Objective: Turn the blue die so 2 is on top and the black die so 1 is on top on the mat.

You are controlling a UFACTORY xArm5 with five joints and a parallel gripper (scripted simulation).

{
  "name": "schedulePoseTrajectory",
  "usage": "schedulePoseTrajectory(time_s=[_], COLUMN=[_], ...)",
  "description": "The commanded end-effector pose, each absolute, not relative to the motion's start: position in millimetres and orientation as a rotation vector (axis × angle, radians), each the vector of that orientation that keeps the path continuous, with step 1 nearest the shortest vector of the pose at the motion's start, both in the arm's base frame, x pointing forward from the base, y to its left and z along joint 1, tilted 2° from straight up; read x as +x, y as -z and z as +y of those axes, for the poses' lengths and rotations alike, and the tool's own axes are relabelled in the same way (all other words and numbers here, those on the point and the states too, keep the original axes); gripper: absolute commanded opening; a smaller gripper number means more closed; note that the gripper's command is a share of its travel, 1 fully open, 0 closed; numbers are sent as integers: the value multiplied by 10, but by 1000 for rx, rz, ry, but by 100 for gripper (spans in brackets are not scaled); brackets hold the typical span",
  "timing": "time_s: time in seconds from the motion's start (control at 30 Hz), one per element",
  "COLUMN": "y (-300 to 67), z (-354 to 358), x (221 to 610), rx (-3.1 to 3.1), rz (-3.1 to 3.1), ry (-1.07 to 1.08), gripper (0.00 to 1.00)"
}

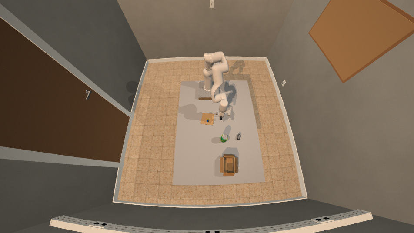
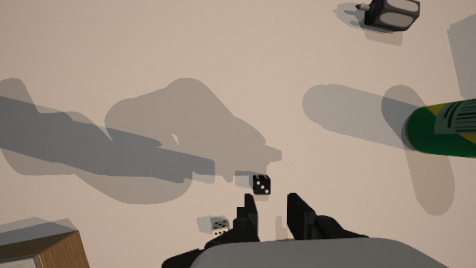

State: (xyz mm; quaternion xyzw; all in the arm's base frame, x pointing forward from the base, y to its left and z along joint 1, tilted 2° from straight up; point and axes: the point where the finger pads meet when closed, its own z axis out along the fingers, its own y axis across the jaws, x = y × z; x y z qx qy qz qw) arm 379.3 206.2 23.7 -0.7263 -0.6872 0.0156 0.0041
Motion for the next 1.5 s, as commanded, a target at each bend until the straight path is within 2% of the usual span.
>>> schedulePoseTrajectory(time_s=[0.0,0.67,1.47], y=[-188,85,168], z=[2069,2068,2068], x=[3805,3798,3796], rx=[-2276,-2276,-2276], rz=[-2154,-2154,-2154], ry=[-43,-43,-43], gripper=[36,36,36])
